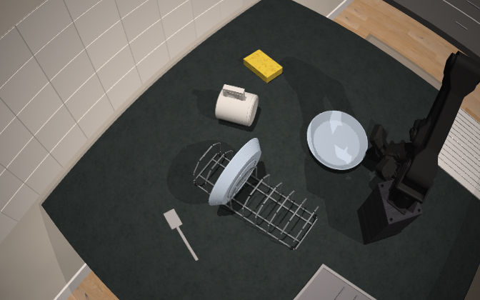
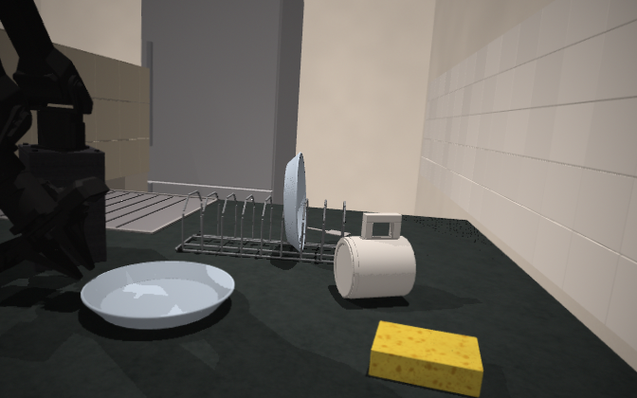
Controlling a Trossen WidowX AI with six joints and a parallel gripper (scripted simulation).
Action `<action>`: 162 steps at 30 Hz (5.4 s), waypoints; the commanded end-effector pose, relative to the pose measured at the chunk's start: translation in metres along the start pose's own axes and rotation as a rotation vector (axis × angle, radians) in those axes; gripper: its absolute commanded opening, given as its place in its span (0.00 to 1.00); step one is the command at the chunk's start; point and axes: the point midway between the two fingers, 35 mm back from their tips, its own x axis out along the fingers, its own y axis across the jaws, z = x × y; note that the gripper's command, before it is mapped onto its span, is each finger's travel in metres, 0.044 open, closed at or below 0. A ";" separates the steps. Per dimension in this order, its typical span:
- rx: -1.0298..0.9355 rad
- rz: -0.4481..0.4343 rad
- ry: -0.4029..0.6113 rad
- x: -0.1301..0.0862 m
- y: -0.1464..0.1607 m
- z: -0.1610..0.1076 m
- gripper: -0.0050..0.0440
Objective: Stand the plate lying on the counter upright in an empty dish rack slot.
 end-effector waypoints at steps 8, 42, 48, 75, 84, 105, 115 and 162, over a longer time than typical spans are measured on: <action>0.003 -0.001 0.000 0.003 0.000 0.000 0.29; 0.003 -0.001 0.000 0.009 0.000 0.000 0.29; 0.003 -0.001 0.000 0.009 0.000 0.000 0.29; 0.003 -0.001 0.000 0.014 0.000 0.000 0.29; 0.003 -0.001 0.000 0.016 0.000 0.000 0.29; 0.003 -0.001 0.000 0.020 0.000 0.000 0.29; 0.003 -0.001 0.000 0.021 -0.001 0.000 0.29; 0.000 -0.003 0.000 0.025 -0.001 0.000 0.22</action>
